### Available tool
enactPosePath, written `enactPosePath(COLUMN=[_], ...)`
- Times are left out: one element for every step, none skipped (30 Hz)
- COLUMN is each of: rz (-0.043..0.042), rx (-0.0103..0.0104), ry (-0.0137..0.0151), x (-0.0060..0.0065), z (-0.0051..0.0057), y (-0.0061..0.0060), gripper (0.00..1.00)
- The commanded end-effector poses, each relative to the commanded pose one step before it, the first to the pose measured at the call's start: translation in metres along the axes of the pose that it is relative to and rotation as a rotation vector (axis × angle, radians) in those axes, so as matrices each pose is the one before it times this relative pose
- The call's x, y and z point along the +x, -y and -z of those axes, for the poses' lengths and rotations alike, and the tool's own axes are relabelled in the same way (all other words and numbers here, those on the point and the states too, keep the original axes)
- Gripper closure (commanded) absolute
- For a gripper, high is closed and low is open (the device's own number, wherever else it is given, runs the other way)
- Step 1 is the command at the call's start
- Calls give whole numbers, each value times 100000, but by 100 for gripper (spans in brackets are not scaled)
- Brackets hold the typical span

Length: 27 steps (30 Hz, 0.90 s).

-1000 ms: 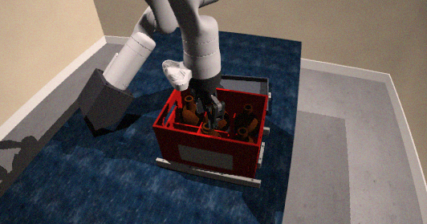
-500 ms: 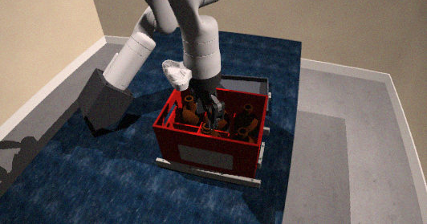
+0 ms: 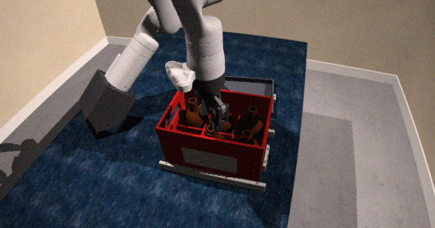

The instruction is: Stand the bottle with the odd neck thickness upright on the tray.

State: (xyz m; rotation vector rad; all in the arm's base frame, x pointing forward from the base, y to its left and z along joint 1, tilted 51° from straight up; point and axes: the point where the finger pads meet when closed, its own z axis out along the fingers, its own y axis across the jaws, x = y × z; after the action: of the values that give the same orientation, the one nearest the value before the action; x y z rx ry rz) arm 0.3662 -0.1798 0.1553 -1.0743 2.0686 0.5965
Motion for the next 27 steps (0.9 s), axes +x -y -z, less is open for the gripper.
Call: enactPosePath(rz=[-31,0,0,0,0,0,0,0,0,0,0,0,0,0,0,0,0,0,0,0,0,0,0,0,0,0,1], rx=[150,0,0,0,0,0,0,0,0,0,0,0,0,0,0,0,0,0,0,0,0,0,0,0,0,0,0], ry=[-31,0,0,0,0,0,0,0,0,0,0,0,0,0,0,0,0,0,1,0,-1,0,0,0,-1,0,1], x=[14,0,0,0,0,0,0,0,0,0,0,0,0,0,0,0,0,0,0,0,0,0,0,0,0,0,0], z=[46,-10,-15,-20,-26,-32,-38,-45,-51,-58,-65,-72,0,0,-79,-85,-91,-97,-103,-108,-113,-118,-121,-125,-128,-130,-132], y=[34,0,0,0,0,0,0,0,0,0,0,0,0,0,0,0,0,0,0,0,0,0,0,0,0,0,-1], gripper=[36,36,36,36,36,36,36,36,36,36,36,36,36,36,36,36,36,36,36,36,36,36,36,36,36,36,36])
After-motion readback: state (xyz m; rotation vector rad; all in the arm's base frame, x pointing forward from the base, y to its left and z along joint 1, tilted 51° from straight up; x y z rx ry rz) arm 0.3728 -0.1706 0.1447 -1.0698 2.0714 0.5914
